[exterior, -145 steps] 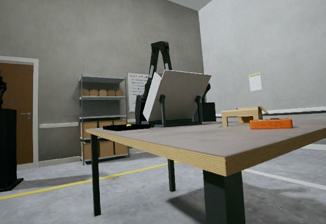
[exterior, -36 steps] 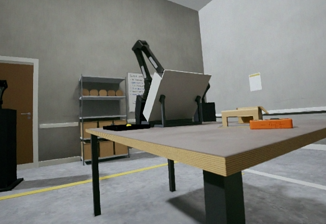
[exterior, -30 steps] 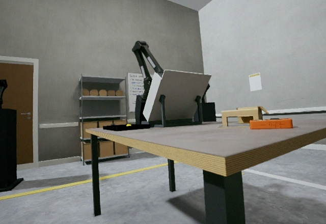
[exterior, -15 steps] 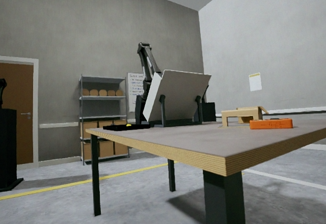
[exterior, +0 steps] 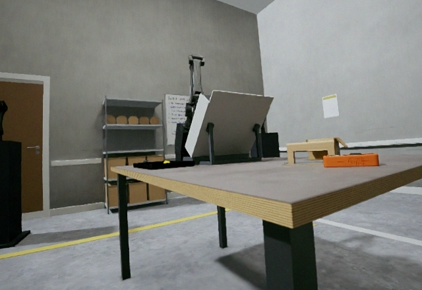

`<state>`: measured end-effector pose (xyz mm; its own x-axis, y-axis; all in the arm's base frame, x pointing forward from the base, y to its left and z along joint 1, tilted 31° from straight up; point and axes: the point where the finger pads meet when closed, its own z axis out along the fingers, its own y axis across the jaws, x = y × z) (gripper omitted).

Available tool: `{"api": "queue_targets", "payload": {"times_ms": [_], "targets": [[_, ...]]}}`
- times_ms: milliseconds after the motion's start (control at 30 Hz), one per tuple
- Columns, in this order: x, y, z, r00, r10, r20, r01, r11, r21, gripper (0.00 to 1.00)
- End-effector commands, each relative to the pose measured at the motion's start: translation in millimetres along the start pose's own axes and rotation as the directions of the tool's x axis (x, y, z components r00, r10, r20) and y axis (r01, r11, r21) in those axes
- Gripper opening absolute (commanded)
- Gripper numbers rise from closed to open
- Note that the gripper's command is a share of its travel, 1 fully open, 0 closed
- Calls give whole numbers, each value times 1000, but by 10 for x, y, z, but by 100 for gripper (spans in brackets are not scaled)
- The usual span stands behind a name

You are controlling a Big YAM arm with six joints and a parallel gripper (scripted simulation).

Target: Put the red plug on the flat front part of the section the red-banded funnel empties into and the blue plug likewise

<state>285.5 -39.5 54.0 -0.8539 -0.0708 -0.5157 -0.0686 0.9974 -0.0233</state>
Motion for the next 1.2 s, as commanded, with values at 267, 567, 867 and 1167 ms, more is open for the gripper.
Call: {"api": "queue_targets", "payload": {"times_ms": [267, 567, 867, 1167], "targets": [[-248, -705, -3, 998, -69, -4, 69, 998, 2, 56], [-395, -1458, 2, 998, -69, -5, 69, 998, 3, 56], [-488, -1926, 4, 998, -68, -4, 68, 998, 4, 56], [-551, -2246, 5, 998, -68, -5, 68, 998, 5, 56]]}}
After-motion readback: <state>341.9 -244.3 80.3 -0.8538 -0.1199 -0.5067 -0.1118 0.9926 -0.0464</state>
